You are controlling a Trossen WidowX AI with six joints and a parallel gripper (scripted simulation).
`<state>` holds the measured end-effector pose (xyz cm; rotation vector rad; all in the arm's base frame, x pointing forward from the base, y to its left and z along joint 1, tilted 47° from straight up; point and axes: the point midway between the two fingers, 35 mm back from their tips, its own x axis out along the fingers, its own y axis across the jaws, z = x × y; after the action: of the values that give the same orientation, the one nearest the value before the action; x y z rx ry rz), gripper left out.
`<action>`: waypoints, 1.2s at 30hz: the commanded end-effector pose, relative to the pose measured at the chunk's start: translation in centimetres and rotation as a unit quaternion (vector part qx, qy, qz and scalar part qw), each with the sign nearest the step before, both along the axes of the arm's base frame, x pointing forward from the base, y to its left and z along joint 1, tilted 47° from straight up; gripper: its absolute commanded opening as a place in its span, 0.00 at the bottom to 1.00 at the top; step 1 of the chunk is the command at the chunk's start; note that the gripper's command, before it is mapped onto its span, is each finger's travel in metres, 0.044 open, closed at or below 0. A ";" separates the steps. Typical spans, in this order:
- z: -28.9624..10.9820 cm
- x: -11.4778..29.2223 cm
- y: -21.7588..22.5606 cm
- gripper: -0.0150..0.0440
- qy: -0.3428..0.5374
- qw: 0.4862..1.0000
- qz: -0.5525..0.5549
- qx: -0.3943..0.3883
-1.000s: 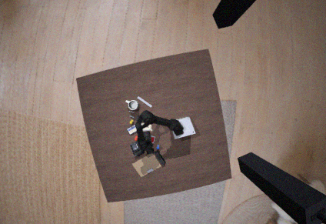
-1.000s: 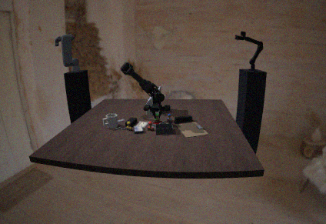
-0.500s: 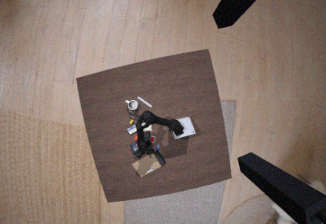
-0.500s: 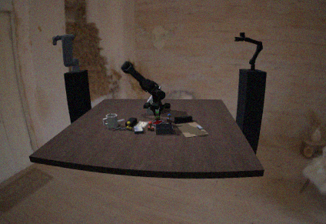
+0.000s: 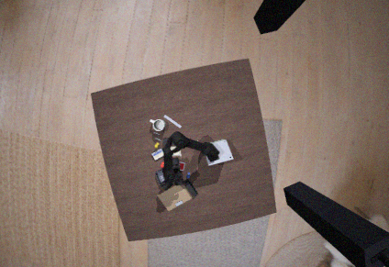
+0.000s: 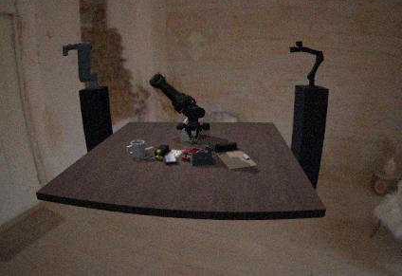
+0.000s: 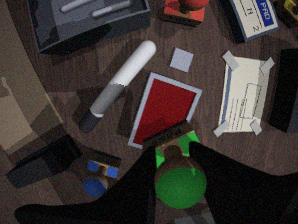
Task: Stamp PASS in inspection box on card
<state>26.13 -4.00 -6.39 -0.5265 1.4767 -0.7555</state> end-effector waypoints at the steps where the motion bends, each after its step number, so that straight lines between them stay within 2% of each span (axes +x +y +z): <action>1: 0.5 0.3 0.5 0.25 -0.005 1.000 -0.002 0.003; 6: 0.9 0.3 0.7 0.25 0.001 1.000 0.004 0.004; 19: 3.8 0.5 -1.9 0.25 0.116 0.987 0.113 0.018; 36: 7.6 -0.1 -5.5 0.25 0.264 0.931 0.252 0.029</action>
<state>26.40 -8.91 0.61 -1.0237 1.7185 -0.2078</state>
